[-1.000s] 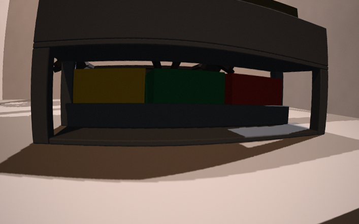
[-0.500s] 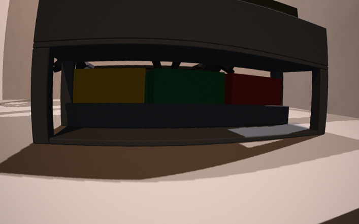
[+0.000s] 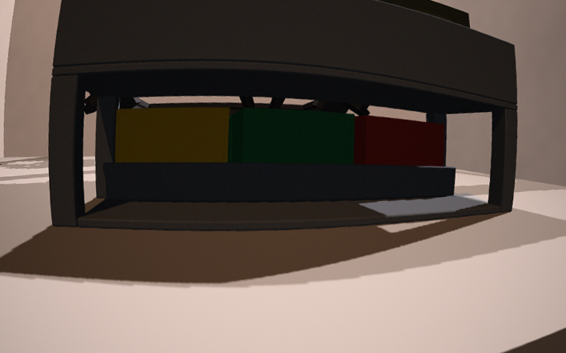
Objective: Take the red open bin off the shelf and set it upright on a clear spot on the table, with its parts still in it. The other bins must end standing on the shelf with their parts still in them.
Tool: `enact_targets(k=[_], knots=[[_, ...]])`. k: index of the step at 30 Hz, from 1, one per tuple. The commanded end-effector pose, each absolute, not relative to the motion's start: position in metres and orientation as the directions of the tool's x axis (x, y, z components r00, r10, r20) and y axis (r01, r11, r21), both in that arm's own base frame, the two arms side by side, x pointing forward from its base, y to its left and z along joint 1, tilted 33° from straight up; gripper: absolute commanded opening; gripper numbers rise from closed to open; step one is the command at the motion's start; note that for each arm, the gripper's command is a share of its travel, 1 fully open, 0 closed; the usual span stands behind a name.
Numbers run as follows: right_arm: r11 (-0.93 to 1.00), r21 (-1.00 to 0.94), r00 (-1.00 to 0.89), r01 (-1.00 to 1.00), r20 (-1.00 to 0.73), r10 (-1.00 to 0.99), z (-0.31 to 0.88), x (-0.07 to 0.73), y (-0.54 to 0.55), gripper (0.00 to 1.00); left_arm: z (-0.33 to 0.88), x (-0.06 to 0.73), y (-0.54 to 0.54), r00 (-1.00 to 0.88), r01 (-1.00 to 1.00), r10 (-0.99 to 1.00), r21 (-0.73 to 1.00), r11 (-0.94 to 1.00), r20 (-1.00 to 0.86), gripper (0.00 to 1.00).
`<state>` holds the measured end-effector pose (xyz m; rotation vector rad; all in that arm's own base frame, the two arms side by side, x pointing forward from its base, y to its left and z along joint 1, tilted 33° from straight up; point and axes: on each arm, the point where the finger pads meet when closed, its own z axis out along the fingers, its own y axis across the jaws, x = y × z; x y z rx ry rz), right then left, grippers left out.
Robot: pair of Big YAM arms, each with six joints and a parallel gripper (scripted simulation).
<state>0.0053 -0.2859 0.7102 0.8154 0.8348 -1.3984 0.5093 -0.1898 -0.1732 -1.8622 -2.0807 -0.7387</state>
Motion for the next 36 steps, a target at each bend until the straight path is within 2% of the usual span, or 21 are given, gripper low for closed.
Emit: enact_targets(k=[1,36], knots=[[0.004,0.0,0.002,1.0,-0.849,-0.529,0.721,0.001,-0.27,1.0,-0.153,0.515,-0.208,-0.156,0.972,0.861,0.229,0.048,0.484,0.0],[0.004,0.0,0.002,1.0,-0.849,-0.529,0.721,0.001,-0.27,1.0,-0.134,0.518,-0.223,-0.159,0.969,0.866,0.242,0.046,0.473,0.0]])
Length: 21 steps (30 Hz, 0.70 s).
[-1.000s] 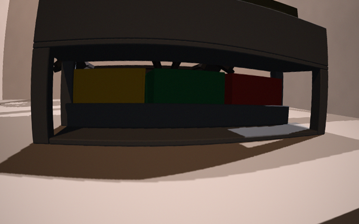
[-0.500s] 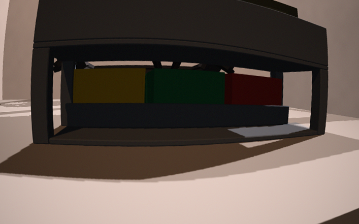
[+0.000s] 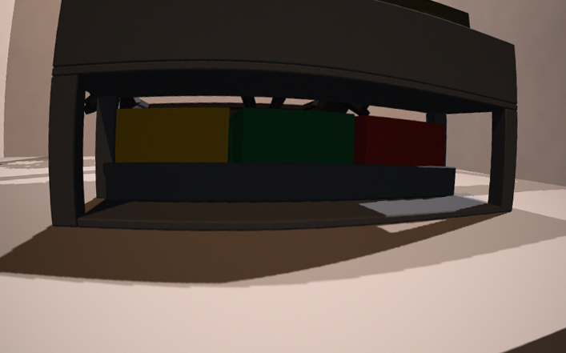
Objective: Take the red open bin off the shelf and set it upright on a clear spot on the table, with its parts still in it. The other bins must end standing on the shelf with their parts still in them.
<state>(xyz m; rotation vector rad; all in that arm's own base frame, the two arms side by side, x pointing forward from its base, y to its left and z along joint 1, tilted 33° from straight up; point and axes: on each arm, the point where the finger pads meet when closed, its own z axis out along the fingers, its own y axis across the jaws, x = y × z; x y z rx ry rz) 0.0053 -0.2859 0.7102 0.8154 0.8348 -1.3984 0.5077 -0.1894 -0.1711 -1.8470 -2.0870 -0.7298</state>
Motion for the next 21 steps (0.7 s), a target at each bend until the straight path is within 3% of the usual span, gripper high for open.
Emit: enact_targets(k=[1,21], knots=[[0.004,0.0,0.002,1.0,-0.849,-0.529,0.721,0.001,-0.27,1.0,-0.133,0.517,-0.223,-0.159,0.969,0.865,0.241,0.045,0.476,0.0],[0.004,0.0,0.002,1.0,-0.849,-0.529,0.721,0.001,-0.27,1.0,-0.113,0.52,-0.237,-0.165,0.966,0.869,0.255,0.047,0.467,0.0]])
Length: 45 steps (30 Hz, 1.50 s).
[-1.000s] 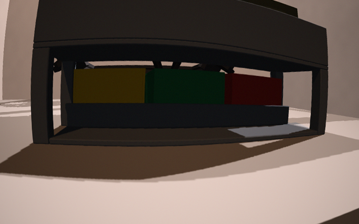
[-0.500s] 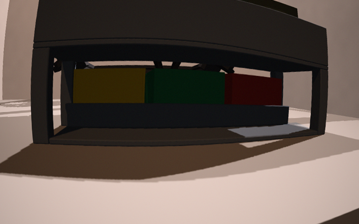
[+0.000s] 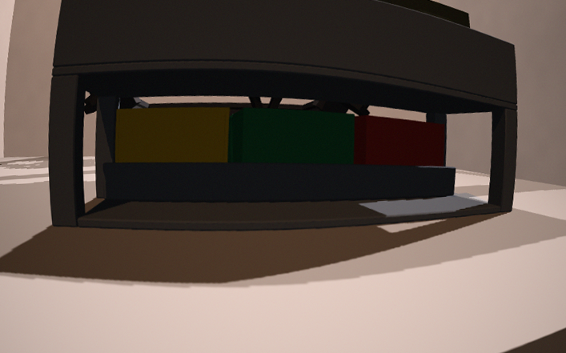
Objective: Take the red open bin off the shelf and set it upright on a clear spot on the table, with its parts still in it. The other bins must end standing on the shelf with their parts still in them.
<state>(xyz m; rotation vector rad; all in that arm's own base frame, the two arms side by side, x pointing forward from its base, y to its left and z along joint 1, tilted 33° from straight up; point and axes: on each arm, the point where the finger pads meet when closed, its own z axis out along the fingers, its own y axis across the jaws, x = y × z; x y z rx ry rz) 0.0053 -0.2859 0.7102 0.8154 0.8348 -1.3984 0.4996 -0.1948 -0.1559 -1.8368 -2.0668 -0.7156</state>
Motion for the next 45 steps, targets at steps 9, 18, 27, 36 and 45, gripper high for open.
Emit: enact_targets(k=[9,18,27,36,45], knots=[[0.004,0.0,0.002,1.0,-0.849,-0.529,0.721,0.001,-0.27,1.0,-0.104,0.518,-0.243,-0.165,0.966,0.87,0.254,0.048,0.465,0.0],[0.004,0.0,0.002,1.0,-0.849,-0.529,0.721,0.001,-0.27,1.0,-0.096,0.516,-0.248,-0.165,0.966,0.87,0.254,0.048,0.464,0.0],[0.004,0.0,0.002,1.0,-0.849,-0.529,0.721,0.001,-0.27,1.0,-0.086,0.514,-0.253,-0.165,0.966,0.871,0.254,0.048,0.463,0.0],[0.004,0.0,0.002,1.0,-0.849,-0.529,0.721,0.001,-0.27,1.0,-0.079,0.513,-0.258,-0.166,0.966,0.871,0.254,0.049,0.463,0.0],[0.004,0.0,0.002,1.0,-0.849,-0.529,0.721,0.001,-0.27,1.0,-0.07,0.511,-0.263,-0.166,0.966,0.871,0.254,0.049,0.462,0.0]])
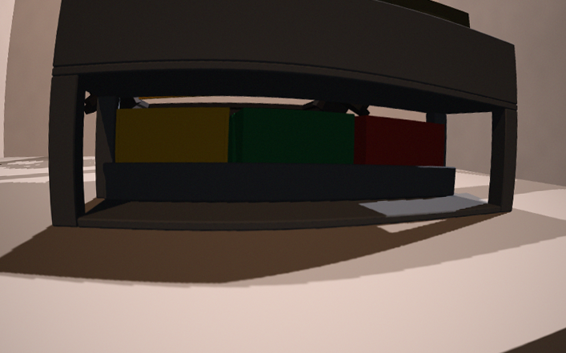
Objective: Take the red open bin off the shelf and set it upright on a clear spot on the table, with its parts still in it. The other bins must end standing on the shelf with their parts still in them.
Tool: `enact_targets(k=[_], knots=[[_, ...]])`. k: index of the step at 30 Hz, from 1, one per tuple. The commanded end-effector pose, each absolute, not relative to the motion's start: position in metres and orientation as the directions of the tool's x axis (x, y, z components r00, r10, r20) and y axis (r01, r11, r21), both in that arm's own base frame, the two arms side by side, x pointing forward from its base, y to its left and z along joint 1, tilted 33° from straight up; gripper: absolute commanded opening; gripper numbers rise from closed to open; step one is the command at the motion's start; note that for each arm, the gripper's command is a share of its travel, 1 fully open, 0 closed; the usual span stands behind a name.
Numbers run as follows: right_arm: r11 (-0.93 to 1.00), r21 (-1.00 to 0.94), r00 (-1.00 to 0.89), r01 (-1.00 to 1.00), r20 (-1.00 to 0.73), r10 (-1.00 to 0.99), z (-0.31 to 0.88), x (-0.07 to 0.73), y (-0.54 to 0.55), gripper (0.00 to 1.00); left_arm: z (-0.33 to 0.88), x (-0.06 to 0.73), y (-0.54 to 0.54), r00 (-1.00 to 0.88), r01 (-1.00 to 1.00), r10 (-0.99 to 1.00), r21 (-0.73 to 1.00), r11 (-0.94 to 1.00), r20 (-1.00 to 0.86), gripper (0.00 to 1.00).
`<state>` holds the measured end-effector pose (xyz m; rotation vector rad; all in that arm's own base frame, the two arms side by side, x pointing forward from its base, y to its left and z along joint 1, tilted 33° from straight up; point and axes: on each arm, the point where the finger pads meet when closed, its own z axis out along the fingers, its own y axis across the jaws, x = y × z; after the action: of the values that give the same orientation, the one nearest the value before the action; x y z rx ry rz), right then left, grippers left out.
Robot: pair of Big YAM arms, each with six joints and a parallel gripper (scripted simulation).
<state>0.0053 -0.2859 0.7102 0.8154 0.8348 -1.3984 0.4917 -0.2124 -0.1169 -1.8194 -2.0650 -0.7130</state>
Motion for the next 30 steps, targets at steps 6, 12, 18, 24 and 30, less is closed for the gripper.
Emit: enact_targets(k=[6,12,18,24,30], knots=[[0.004,0.0,0.002,1.0,-0.849,-0.529,0.721,0.001,-0.27,1.0,-0.067,0.51,-0.265,-0.166,0.966,0.871,0.254,0.049,0.462,0.0],[0.004,0.0,0.002,1.0,-0.849,-0.529,0.721,0.001,-0.27,1.0,-0.062,0.509,-0.268,-0.166,0.966,0.872,0.254,0.049,0.461,0.0],[0.004,0.0,0.002,1.0,-0.849,-0.529,0.721,0.001,-0.27,1.0,-0.058,0.508,-0.27,-0.166,0.966,0.872,0.254,0.049,0.461,0.0],[0.004,0.0,0.002,1.0,-0.849,-0.529,0.721,0.001,-0.27,1.0,-0.055,0.508,-0.272,-0.166,0.966,0.872,0.254,0.049,0.461,0.0],[0.004,0.0,0.002,1.0,-0.849,-0.529,0.721,0.001,-0.27,1.0,-0.052,0.507,-0.274,-0.166,0.966,0.872,0.254,0.049,0.461,0.0]])
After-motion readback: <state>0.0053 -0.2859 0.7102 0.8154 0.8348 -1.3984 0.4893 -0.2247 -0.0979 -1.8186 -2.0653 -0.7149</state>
